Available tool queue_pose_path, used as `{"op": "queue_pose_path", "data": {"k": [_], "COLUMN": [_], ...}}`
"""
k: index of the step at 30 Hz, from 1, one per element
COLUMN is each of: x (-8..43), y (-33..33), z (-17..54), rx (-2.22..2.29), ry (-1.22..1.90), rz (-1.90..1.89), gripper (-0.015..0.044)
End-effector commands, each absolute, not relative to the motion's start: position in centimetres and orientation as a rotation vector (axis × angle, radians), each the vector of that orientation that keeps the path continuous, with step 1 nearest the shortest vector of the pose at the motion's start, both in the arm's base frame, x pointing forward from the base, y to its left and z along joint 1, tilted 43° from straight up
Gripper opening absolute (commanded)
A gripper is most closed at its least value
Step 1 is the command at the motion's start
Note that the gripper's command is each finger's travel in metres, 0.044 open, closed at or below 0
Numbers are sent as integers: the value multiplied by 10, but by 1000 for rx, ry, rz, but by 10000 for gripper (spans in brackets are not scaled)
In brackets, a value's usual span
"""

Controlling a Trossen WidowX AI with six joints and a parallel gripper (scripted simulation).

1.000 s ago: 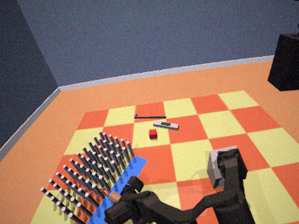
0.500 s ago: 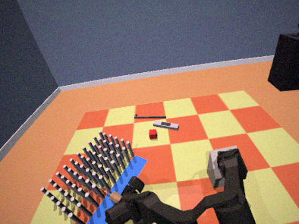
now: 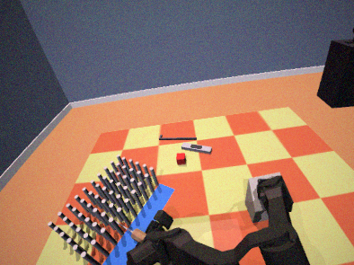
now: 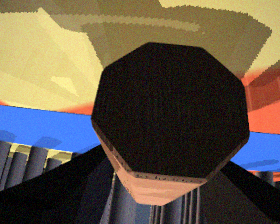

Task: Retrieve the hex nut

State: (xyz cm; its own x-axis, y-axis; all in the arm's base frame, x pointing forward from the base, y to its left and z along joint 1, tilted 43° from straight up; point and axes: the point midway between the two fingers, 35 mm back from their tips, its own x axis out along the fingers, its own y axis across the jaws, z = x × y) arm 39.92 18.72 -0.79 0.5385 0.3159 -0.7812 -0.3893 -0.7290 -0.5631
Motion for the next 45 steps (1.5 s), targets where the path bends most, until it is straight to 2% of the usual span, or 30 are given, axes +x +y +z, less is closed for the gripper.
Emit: {"op": "queue_pose_path", "data": {"k": [1, 45], "x": [394, 365], "y": [188, 194], "z": [-7, 5], "rx": [-2043, -2040], "ry": [64, 64], "rz": [1236, 1237], "gripper": [0, 0]}}
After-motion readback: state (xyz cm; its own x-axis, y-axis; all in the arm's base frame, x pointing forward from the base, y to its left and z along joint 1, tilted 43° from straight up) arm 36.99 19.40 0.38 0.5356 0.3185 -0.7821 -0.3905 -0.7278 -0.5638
